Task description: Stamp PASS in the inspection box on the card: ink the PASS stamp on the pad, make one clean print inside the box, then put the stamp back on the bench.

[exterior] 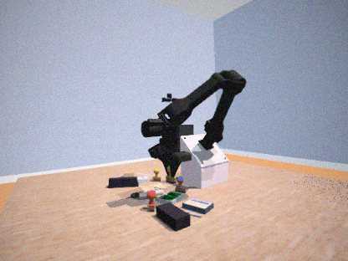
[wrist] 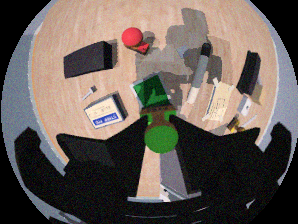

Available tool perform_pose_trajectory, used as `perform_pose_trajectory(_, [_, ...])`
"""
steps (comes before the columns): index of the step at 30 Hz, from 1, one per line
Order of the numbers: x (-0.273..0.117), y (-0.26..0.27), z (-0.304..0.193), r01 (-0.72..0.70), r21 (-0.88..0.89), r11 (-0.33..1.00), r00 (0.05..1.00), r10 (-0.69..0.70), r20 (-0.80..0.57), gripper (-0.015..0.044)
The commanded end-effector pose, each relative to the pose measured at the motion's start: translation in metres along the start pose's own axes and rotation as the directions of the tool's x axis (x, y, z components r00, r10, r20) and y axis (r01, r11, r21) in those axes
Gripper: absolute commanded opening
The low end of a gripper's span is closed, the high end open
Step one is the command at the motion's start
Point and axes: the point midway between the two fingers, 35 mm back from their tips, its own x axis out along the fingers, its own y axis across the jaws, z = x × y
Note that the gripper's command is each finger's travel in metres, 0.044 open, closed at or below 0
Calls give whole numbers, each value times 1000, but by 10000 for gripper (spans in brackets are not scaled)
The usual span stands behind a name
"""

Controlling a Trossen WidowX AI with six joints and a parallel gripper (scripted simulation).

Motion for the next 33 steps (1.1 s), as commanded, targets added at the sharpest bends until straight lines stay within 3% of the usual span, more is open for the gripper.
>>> perform_pose_trajectory(1, [-3, -2, 2, -2, -41, 999, 1000, 2, 7, 0])
perform_pose_trajectory(17, [-5, -51, 6, 20, -425, 905, 1000, -17, 10, 0])
perform_pose_trajectory(33, [-6, -98, 1, 22, -743, 669, 1000, -24, 8, 0])
